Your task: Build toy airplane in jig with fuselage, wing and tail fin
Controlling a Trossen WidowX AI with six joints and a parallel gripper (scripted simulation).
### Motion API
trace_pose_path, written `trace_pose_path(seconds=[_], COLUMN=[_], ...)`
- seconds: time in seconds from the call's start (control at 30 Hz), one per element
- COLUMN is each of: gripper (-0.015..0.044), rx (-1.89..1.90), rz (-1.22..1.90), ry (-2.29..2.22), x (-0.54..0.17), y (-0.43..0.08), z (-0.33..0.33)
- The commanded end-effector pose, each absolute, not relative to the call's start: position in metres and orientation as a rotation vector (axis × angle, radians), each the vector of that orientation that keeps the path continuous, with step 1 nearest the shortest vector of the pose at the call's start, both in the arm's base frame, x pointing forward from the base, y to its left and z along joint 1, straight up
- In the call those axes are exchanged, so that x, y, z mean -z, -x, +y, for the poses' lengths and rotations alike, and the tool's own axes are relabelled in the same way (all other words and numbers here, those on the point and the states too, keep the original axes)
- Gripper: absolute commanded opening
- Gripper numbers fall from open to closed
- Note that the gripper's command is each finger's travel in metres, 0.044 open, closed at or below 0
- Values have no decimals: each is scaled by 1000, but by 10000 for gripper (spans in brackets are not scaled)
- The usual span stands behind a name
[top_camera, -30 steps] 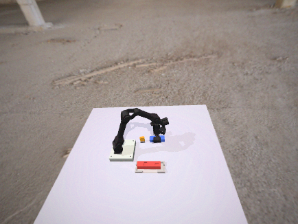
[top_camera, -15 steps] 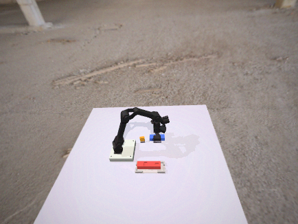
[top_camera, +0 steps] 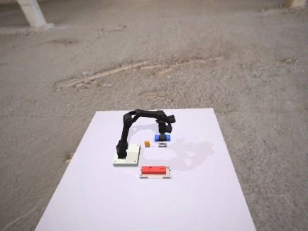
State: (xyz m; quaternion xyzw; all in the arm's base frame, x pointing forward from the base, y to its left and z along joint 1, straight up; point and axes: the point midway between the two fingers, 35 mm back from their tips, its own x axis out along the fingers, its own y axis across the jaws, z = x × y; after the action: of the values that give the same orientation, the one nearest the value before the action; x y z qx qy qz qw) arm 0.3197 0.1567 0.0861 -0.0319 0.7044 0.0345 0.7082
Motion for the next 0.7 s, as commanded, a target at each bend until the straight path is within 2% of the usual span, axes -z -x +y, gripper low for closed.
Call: trace_pose_path(seconds=[0.0, 0.67], gripper=[0, 0], rx=[-85, -102], rz=[1549, 1544], ry=[63, 82], x=[-104, -146], y=[-320, -315], z=[158, 150])
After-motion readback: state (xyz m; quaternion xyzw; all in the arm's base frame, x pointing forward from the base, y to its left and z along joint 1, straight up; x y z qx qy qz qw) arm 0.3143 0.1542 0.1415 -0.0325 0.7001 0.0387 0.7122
